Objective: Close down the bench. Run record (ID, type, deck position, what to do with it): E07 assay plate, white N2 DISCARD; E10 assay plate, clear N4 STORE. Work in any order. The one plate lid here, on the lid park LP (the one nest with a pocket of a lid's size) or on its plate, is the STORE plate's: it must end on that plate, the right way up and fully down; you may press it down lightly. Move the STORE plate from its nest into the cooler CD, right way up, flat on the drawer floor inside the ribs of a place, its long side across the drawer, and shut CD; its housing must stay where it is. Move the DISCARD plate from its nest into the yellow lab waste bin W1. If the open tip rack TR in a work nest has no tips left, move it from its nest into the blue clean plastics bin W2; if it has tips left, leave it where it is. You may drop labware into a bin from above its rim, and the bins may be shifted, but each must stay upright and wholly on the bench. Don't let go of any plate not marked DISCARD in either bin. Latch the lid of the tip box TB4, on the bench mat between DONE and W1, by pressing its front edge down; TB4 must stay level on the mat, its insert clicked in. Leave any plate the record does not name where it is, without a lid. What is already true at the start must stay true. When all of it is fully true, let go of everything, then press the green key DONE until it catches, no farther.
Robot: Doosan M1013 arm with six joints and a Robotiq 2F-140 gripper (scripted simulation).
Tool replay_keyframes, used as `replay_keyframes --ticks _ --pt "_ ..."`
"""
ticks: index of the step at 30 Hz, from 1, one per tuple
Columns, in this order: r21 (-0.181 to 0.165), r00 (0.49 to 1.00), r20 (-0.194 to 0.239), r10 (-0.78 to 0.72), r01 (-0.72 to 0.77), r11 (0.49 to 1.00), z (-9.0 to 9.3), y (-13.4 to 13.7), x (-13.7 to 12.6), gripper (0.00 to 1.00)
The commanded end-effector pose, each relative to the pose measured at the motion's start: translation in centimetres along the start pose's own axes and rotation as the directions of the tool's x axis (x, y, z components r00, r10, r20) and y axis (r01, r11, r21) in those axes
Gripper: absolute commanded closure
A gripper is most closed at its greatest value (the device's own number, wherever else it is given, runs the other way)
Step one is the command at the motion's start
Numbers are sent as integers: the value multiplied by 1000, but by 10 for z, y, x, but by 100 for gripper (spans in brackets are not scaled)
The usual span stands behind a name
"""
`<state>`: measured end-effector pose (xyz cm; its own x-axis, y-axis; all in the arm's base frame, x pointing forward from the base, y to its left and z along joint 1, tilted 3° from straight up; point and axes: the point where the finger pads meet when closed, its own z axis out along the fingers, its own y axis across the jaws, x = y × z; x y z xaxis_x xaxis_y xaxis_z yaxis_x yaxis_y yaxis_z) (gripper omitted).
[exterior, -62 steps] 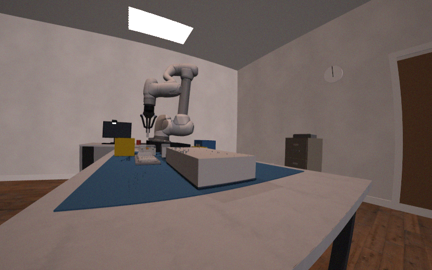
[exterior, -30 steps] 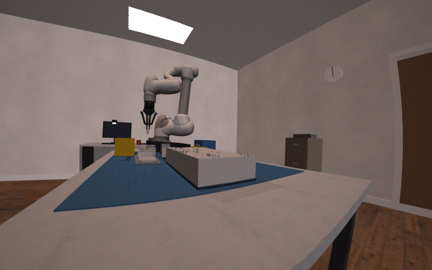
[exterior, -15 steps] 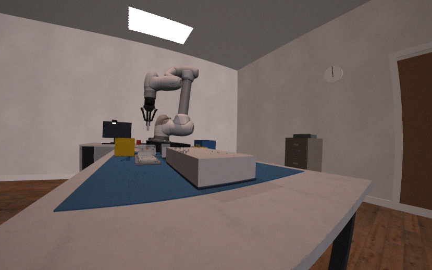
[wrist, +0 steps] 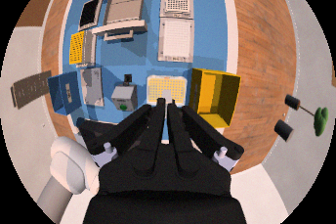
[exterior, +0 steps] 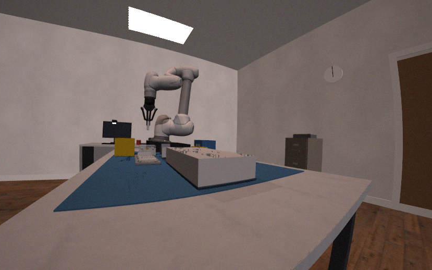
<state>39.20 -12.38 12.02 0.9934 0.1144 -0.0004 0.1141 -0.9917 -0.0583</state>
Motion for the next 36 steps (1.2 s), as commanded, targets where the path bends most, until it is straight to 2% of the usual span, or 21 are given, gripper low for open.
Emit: replay_keyframes --ticks 1,13,17,19,34,36 --pt "0 1000 0 0 0 1000 0 0 0 100" --pt "0 1000 0 0 0 1000 0 0 0 100" --pt "0 1000 0 0 0 1000 12 0 -10 100" --pt "0 1000 0 0 0 1000 12 0 -10 100" --pt "0 1000 0 0 0 1000 58 0 -49 100" --pt "0 1000 0 0 0 1000 58 0 -49 100"
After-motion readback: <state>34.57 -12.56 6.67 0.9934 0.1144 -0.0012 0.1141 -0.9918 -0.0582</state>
